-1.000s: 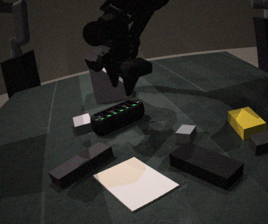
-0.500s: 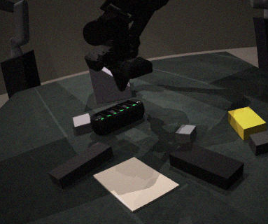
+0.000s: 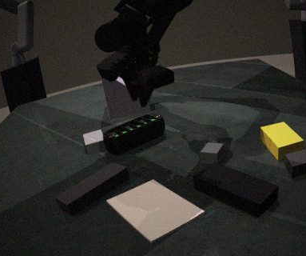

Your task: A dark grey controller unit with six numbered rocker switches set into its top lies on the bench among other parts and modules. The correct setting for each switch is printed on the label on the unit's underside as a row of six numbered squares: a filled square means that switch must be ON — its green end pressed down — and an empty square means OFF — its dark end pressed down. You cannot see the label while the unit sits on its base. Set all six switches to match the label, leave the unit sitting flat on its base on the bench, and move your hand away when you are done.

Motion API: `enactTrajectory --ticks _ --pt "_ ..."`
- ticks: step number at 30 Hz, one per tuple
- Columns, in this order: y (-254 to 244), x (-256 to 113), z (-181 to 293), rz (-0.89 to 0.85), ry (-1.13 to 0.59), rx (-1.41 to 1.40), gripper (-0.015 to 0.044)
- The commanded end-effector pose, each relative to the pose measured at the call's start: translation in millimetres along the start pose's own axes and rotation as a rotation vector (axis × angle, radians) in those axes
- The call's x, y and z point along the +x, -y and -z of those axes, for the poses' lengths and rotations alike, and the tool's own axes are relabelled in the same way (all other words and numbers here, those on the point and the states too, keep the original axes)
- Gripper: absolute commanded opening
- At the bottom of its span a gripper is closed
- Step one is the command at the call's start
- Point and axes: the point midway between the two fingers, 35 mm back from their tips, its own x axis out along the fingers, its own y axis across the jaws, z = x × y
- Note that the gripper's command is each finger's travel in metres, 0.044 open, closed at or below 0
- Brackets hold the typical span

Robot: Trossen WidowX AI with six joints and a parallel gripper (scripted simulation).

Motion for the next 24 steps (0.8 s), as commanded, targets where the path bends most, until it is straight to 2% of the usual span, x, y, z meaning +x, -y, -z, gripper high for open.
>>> enactTrajectory --ticks 1,8,10,12,16,24 --pt "0.2 0.0 0.0 0.001 0.000 0.000 0.0263" --pt "0.2 0.0 0.0 0.001 0.000 0.000 0.0440" --pt "0.2 0.0 0.0 0.001 0.000 0.000 0.0440" --pt "2.4 -12.8 -0.6 -0.013 0.014 0.014 0.0387" --pt "18.3 -71.8 1.9 -0.074 0.077 0.084 0.0282" --pt "19.3 -74.8 2.2 -0.077 0.080 0.087 0.0072"
